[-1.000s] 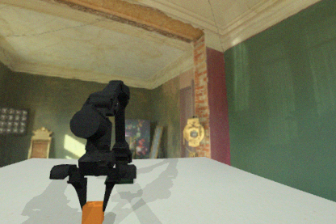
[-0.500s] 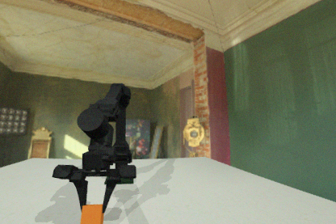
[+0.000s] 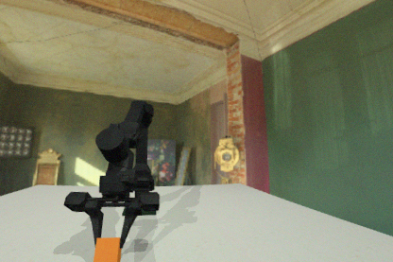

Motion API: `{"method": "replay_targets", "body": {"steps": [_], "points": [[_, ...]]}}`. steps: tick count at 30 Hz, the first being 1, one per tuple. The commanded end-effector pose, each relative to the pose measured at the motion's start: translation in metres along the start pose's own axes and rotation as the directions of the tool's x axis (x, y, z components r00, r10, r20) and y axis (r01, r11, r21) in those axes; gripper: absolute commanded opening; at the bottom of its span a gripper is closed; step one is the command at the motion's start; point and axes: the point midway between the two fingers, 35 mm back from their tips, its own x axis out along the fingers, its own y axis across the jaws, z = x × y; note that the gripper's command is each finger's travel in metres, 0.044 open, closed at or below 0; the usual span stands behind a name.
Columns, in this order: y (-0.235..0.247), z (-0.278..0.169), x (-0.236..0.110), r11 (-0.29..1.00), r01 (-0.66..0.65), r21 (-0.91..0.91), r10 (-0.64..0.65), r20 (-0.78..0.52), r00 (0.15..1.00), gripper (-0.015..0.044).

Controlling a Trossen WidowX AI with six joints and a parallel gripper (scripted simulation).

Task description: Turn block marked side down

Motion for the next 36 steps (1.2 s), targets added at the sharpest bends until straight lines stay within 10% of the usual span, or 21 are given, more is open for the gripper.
{"method": "replay_targets", "body": {"steps": [1, 36], "points": [[0.001, 0.0, 0.005, 1.0, -0.008, -0.001, 0.008, 0.051, 0.999, 0.0], [0.0, -0.017, 0.022, 1.0, -0.002, -0.005, 0.004, 0.5, 0.866, 0.0]]}}
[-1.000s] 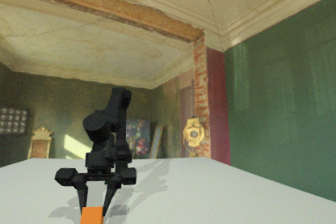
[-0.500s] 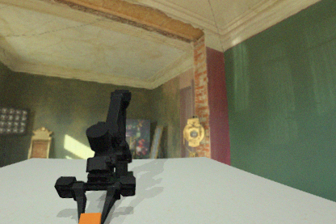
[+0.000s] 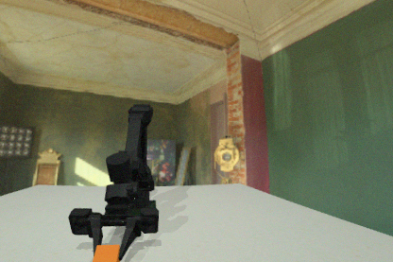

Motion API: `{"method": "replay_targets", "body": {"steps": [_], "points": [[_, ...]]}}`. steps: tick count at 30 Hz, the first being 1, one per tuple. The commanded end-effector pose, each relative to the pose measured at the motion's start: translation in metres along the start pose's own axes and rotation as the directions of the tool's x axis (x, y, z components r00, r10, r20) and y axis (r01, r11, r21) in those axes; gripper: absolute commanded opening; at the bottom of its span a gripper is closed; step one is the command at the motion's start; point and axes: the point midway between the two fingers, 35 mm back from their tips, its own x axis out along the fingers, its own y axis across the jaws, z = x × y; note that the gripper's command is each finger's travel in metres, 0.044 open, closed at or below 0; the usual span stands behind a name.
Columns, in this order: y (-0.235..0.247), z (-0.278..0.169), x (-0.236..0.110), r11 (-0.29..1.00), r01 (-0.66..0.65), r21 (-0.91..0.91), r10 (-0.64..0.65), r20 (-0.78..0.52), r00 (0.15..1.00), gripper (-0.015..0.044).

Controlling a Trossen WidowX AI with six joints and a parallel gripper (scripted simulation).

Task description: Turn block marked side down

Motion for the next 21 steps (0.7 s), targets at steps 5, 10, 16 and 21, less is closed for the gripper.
{"method": "replay_targets", "body": {"steps": [5, 10, 16, 21], "points": [[0.0006, 0.0018, -0.003, 1.0, -0.003, 0.003, 0.003, 0.043, 0.999, 0.0], [0.0006, 0.0018, -0.003, 1.0, -0.003, 0.003, 0.003, 0.043, 0.999, 0.0], [0.0006, 0.0018, -0.003, 1.0, -0.003, 0.003, 0.003, 0.043, 0.999, 0.0026], [0.0006, 0.0018, -0.003, 1.0, -0.003, 0.003, 0.003, 0.043, 0.999, 0.0157]]}}
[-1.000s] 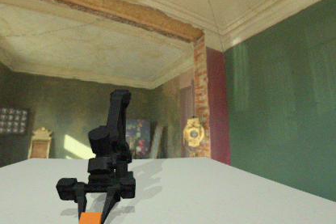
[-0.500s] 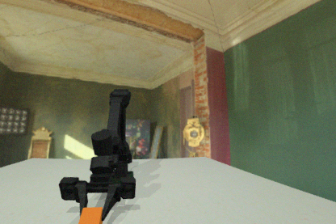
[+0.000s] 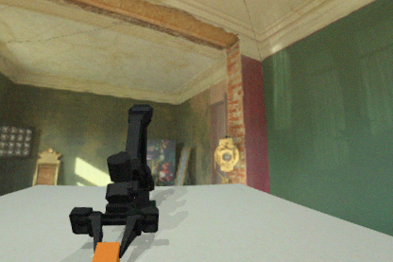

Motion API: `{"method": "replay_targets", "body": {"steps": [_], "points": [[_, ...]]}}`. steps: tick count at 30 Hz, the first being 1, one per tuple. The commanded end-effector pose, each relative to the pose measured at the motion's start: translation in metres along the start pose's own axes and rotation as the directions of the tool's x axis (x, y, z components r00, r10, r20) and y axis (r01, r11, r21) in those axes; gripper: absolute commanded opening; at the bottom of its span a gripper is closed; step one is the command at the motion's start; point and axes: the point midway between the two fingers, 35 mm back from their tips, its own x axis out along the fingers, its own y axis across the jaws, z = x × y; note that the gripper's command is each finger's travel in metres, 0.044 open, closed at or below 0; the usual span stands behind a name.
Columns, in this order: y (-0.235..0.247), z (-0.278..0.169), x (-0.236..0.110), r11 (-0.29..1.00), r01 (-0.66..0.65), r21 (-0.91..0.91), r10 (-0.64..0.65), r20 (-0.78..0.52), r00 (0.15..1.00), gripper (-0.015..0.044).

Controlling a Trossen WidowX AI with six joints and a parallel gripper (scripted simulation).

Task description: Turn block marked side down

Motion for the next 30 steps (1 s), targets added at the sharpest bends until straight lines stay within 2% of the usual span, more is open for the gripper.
{"method": "replay_targets", "body": {"steps": [1, 11, 30], "points": [[0.0005, 0.0004, 0.0, 1.0, -0.004, 0.004, 0.004, 0.003, 1.0, 0.0184], [0.0005, 0.0004, 0.0, 1.0, -0.004, 0.004, 0.004, 0.003, 1.0, 0.044], [0.0005, 0.0004, 0.0, 1.0, -0.004, 0.004, 0.004, 0.003, 1.0, 0.044]]}}
